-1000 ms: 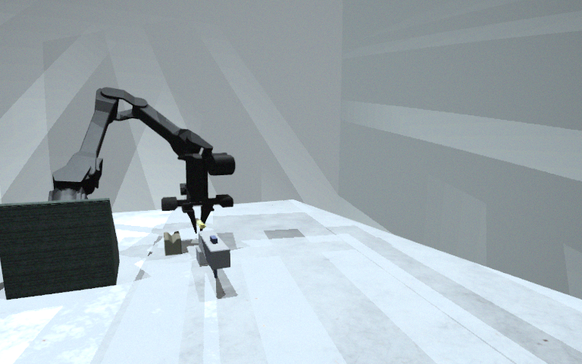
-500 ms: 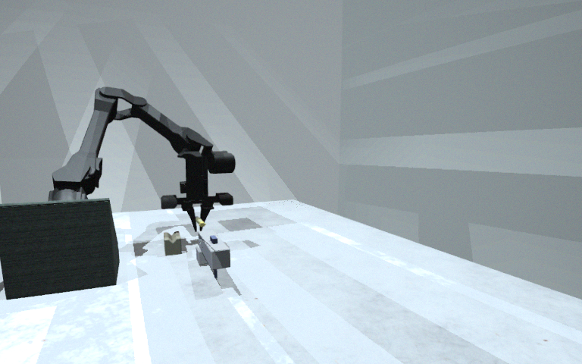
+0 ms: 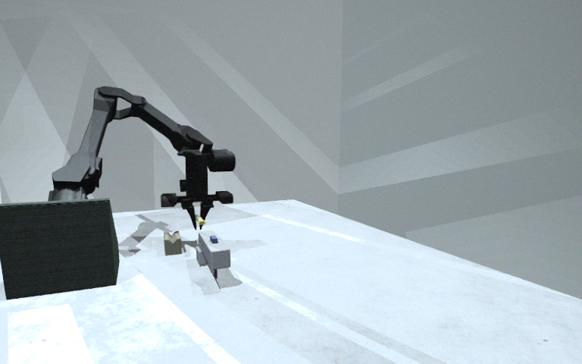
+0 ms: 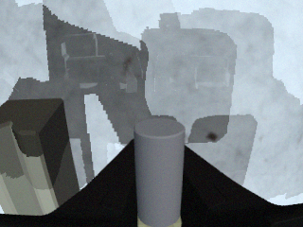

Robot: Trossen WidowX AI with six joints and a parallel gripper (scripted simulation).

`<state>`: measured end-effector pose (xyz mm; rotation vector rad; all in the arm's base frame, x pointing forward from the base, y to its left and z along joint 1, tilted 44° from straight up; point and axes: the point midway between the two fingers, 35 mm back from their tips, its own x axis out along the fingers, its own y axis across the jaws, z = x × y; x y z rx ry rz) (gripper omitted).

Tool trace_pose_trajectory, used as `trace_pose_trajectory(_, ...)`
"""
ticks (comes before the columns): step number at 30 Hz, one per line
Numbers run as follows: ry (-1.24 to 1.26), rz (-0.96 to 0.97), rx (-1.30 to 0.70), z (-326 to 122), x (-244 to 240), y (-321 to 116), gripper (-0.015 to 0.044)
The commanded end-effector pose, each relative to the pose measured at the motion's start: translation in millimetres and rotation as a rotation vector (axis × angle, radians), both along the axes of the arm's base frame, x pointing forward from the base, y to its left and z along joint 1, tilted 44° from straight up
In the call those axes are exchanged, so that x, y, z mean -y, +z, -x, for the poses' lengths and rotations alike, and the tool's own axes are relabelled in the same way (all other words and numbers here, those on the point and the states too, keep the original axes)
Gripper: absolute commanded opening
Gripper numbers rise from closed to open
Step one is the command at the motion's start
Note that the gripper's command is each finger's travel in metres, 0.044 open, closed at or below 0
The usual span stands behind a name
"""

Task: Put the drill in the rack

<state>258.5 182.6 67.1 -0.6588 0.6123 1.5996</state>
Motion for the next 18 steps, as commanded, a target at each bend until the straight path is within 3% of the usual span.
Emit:
trace_pose_trajectory(1,0.002,-0.006,0.006,-1.0,0.9,3.1,0.0)
trace_pose_trajectory(18,0.002,-0.006,0.006,-1.8,3.8,6.7,0.0)
